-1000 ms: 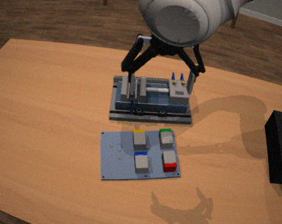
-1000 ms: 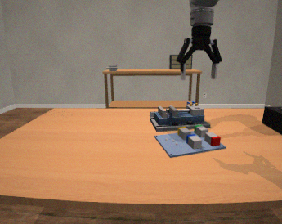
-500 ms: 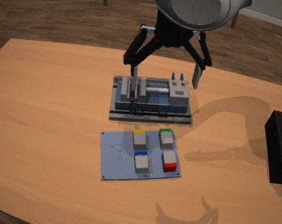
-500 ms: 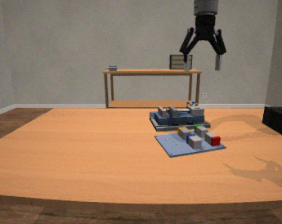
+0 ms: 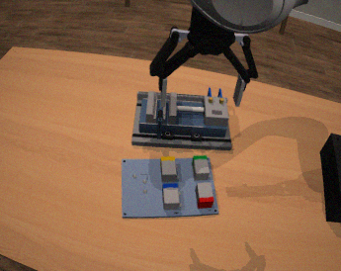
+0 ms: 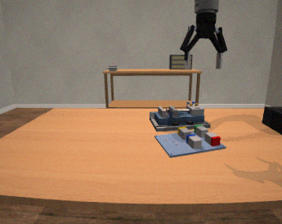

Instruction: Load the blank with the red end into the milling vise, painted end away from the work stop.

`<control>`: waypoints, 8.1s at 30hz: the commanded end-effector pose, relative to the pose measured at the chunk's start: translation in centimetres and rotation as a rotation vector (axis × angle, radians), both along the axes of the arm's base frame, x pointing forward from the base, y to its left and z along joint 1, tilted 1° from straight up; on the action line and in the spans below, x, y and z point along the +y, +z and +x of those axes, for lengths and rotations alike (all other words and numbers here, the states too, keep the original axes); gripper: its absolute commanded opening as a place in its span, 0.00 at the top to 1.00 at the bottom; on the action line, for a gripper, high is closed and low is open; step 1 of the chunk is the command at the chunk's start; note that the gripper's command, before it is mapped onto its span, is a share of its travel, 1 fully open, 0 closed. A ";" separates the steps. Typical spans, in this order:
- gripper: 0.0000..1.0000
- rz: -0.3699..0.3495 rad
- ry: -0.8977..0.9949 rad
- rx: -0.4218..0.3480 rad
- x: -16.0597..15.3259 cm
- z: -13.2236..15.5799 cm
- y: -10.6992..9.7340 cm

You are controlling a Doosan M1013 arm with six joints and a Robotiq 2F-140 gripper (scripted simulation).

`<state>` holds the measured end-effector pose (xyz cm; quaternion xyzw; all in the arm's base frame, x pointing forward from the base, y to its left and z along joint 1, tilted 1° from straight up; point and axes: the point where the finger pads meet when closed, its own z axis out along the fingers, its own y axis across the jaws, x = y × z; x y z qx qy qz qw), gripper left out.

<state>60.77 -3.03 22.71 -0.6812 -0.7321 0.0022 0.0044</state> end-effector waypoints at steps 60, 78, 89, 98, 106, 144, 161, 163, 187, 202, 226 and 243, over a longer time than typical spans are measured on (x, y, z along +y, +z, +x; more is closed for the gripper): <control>0.00 0.001 0.222 0.000 -0.7 0.2 -1.3; 0.00 0.002 0.187 -0.001 -0.6 0.1 -1.3; 0.00 0.000 0.018 0.000 -0.6 0.1 -1.2; 0.00 0.001 0.018 0.000 -0.6 0.1 -1.2; 0.00 0.000 0.000 0.000 -0.6 0.1 -1.2; 0.55 0.000 0.002 0.000 -0.6 0.1 -1.2; 0.55 0.000 0.001 0.000 -0.5 0.0 -1.8; 0.55 0.000 0.001 0.000 -0.3 -0.2 -2.4; 0.55 0.000 0.000 0.000 1.2 -2.1 -9.1; 0.55 0.000 0.000 0.000 2.1 -3.2 -12.9; 0.55 0.000 0.000 0.000 3.8 -5.3 -20.2; 0.55 0.000 0.000 0.000 4.1 -5.7 -21.6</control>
